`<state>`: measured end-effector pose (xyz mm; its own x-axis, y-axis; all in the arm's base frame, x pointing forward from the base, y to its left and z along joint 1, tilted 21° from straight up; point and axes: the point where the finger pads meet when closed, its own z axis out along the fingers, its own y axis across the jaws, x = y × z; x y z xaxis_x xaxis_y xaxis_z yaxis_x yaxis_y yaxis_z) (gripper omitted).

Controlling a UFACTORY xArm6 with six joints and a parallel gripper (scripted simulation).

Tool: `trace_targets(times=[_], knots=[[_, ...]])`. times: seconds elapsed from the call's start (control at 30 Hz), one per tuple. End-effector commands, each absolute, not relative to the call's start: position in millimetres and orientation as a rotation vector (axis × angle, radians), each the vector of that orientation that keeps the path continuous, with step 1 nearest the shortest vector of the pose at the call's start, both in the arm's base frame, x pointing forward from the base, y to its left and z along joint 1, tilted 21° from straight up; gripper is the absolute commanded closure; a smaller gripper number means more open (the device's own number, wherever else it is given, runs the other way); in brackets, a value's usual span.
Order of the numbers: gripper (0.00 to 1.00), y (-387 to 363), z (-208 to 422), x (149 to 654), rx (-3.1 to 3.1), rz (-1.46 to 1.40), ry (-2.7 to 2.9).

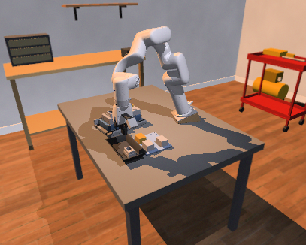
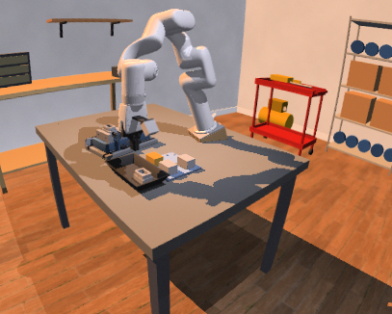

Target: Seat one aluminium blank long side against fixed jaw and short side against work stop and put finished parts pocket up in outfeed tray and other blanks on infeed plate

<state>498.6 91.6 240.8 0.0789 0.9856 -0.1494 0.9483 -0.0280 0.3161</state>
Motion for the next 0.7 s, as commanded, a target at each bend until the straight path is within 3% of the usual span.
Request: trace_targets(times=[0.0, 0.67], knots=[[1.0, 92, 243, 499, 2.031, 0.163, 1.921], [1.0, 96, 262, 493, 2.031, 0.163, 1.921]])
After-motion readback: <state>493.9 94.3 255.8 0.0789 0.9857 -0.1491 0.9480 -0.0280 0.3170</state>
